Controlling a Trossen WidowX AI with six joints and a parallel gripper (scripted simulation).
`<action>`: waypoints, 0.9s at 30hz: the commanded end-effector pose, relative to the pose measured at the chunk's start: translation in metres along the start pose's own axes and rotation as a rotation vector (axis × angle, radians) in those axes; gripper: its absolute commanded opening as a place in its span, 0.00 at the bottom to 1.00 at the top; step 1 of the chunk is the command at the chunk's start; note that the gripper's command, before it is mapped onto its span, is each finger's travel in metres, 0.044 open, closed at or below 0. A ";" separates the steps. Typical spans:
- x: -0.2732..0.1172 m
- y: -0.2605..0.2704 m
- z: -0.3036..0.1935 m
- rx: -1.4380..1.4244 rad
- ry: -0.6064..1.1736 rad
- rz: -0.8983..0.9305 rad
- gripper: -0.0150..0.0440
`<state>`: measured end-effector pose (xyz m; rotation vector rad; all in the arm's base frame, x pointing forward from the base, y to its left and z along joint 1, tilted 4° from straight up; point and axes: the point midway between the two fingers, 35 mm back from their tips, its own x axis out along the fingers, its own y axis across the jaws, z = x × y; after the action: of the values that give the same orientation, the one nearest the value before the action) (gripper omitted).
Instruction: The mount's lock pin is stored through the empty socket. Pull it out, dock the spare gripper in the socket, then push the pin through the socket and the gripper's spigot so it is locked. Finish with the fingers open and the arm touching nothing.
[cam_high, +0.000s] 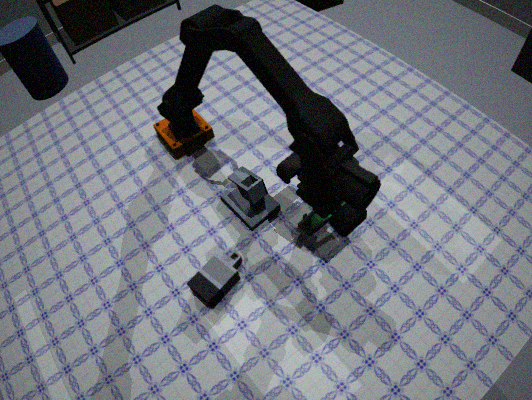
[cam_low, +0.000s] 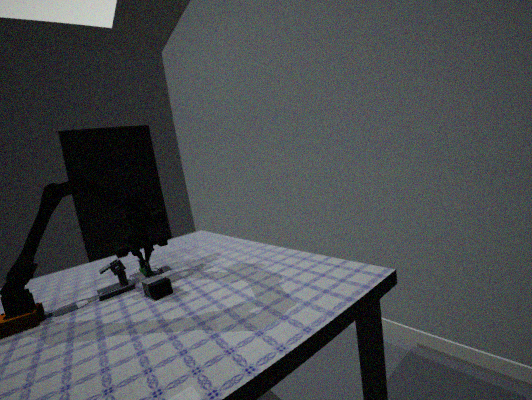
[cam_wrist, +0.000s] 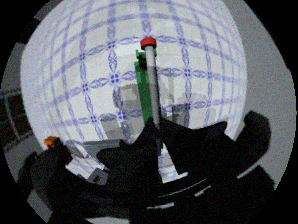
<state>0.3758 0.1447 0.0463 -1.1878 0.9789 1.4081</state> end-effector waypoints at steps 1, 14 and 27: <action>0.007 0.000 -0.001 0.000 0.000 0.001 0.25; 0.009 0.001 -0.001 -0.001 0.000 0.000 0.25; 0.009 0.001 -0.001 -0.001 0.000 0.000 0.25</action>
<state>0.3757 0.1451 0.0430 -1.1910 0.9701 1.4021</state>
